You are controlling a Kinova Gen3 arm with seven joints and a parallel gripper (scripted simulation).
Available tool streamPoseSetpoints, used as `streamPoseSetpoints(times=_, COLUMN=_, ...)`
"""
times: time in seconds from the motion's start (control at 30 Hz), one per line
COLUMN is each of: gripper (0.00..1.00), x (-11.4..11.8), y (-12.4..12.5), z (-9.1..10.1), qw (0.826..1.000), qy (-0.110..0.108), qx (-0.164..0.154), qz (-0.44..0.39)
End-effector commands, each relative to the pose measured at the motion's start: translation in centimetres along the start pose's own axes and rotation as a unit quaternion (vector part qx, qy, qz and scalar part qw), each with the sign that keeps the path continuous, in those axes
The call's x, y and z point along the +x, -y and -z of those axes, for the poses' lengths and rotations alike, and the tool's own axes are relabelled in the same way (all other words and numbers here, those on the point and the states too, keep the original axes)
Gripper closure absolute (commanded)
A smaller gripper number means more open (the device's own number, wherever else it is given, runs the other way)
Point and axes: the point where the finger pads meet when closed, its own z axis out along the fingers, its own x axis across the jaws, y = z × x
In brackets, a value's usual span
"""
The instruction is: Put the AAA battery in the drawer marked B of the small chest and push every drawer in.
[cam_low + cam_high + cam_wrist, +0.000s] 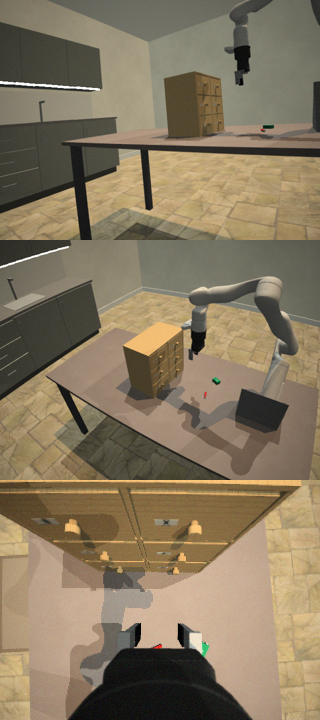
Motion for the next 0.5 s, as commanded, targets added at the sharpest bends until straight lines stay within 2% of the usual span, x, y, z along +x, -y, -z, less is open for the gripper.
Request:
streamPoseSetpoints(times=0.0, gripper=0.0, x=-0.8, y=0.0, z=0.2, qw=1.0, qy=-0.003, qx=0.001, qz=0.0)
streamPoseSetpoints(times=0.1, gripper=0.0, x=-1.3, y=0.0, z=0.2, qw=1.0, qy=-0.003, qx=0.001, qz=0.0)
streamPoseSetpoints(times=0.17, gripper=0.0, x=-2.6, y=0.0, z=0.2, qw=1.0, qy=-0.003, qx=0.001, qz=0.0)
streamPoseSetpoints(times=0.47, gripper=0.0, x=-11.0, y=0.0, z=0.0, qw=1.0, qy=-0.003, qx=0.0, qz=-0.008)
